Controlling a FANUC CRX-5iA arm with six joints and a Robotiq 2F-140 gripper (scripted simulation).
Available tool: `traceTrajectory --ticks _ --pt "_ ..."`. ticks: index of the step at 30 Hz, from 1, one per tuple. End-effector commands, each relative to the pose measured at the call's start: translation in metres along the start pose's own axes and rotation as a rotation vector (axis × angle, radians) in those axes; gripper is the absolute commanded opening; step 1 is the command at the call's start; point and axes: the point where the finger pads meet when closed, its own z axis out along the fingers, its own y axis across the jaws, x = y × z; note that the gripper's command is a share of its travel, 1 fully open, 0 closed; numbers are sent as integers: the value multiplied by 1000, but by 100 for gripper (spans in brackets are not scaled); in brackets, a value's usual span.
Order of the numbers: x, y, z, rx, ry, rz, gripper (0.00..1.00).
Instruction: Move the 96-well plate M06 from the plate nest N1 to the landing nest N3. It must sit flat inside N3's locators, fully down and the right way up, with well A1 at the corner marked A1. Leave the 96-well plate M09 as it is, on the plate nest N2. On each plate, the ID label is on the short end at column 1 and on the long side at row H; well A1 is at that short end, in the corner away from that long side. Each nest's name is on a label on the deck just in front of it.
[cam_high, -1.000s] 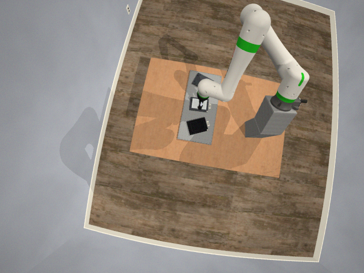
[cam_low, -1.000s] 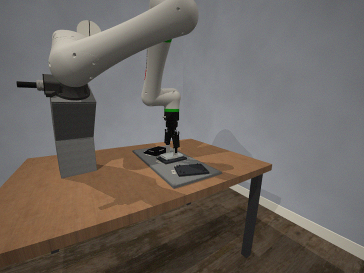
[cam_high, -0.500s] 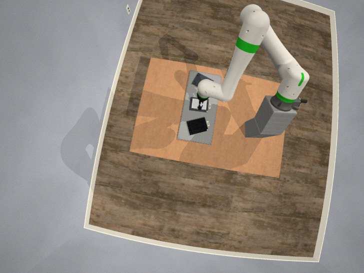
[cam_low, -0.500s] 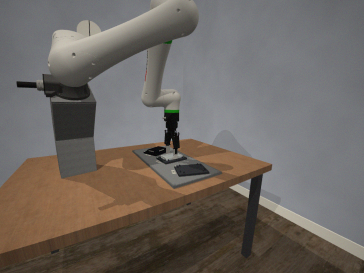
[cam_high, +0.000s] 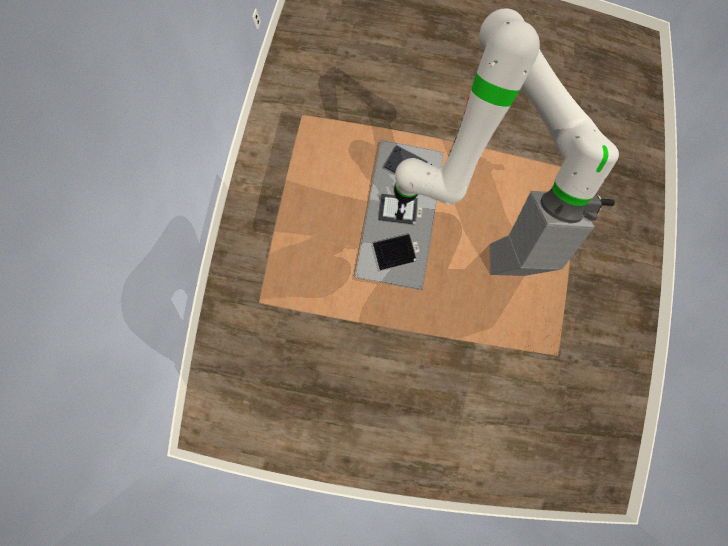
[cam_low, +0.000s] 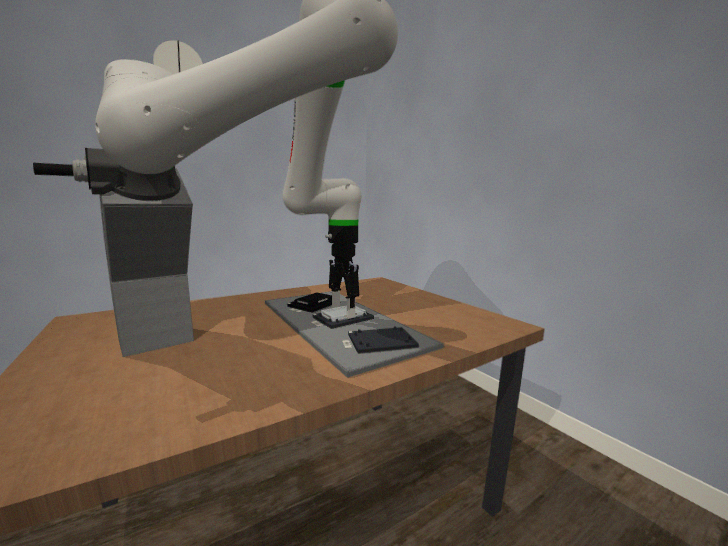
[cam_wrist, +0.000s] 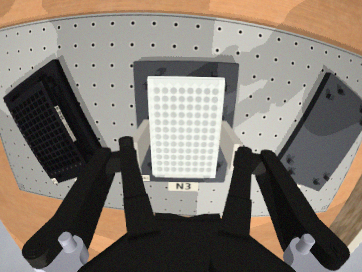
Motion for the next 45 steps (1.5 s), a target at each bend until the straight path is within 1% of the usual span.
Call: traceTrajectory --ticks 1,22,23,45 --pt "0 0 0 0 0 0 0" --pt "0 0 0 0 0 0 0" --pt "0 0 0 0 0 0 66" --pt "0 0 0 0 0 0 66"
